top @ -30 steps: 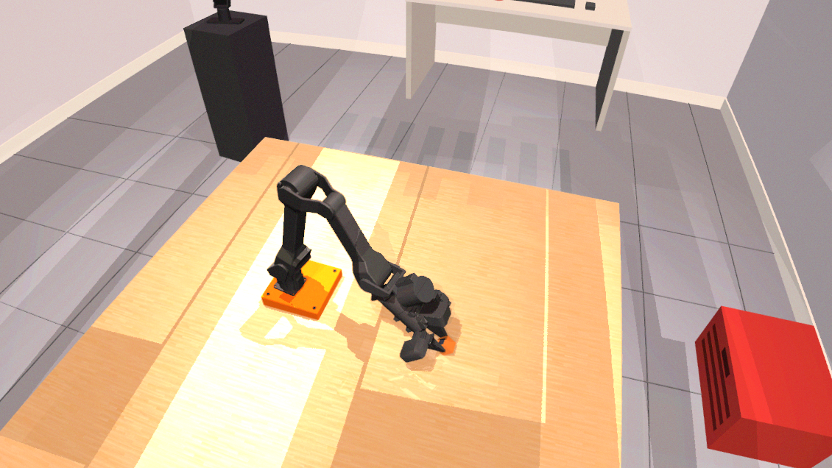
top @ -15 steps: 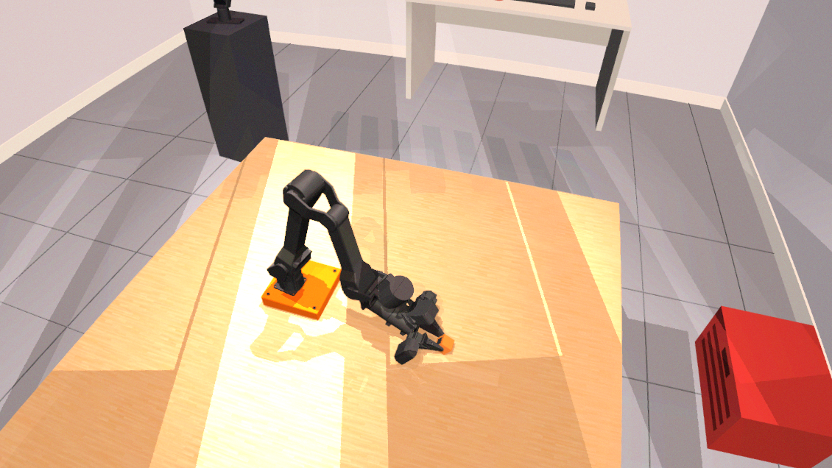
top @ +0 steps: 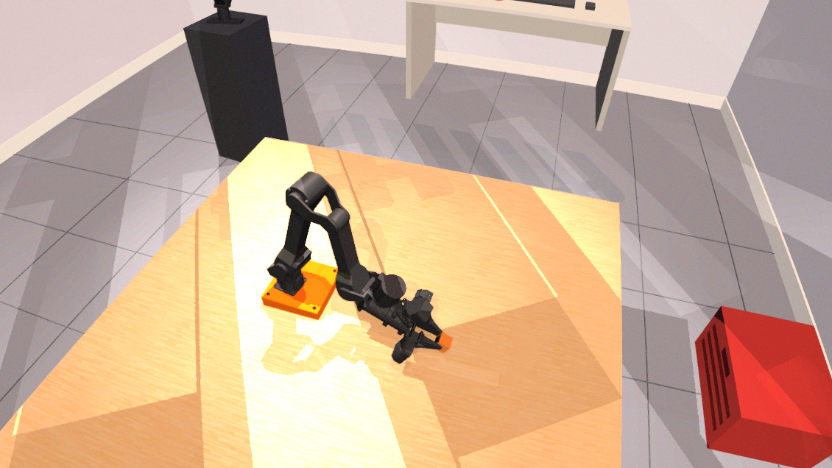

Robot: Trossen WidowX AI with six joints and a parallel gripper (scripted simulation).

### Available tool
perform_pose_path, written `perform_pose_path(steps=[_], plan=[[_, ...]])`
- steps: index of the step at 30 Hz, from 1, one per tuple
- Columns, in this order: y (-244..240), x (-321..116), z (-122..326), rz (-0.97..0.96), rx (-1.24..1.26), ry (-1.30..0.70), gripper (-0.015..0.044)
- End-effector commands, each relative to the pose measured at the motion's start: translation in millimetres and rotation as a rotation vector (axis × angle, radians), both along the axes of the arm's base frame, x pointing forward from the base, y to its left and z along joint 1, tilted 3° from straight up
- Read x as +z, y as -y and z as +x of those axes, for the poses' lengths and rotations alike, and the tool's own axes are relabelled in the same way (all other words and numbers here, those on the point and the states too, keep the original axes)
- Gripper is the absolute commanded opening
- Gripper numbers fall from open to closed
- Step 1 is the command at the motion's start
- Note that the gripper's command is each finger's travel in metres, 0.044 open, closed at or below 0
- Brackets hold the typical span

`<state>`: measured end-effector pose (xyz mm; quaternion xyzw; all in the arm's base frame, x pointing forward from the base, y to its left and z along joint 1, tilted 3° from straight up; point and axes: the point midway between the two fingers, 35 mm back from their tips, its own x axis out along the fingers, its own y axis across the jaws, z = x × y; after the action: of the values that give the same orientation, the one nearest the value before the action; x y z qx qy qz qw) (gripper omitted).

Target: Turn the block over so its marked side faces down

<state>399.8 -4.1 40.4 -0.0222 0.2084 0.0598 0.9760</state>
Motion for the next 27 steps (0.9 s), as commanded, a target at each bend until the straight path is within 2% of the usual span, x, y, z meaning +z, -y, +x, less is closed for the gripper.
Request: perform_pose_path(steps=[1, 4, 21, 27], plan=[[-0.7, -0.9, -1.4, 0.006, 0.003, -0.001, 0.0], [-0.7, -0.9, -1.4, 0.006, 0.003, -0.001, 0.0], [-0.7, -0.9, -1.4, 0.006, 0.003, -0.001, 0.044], [-0.7, -0.9, -1.4, 0.006, 0.003, -0.001, 0.044]])
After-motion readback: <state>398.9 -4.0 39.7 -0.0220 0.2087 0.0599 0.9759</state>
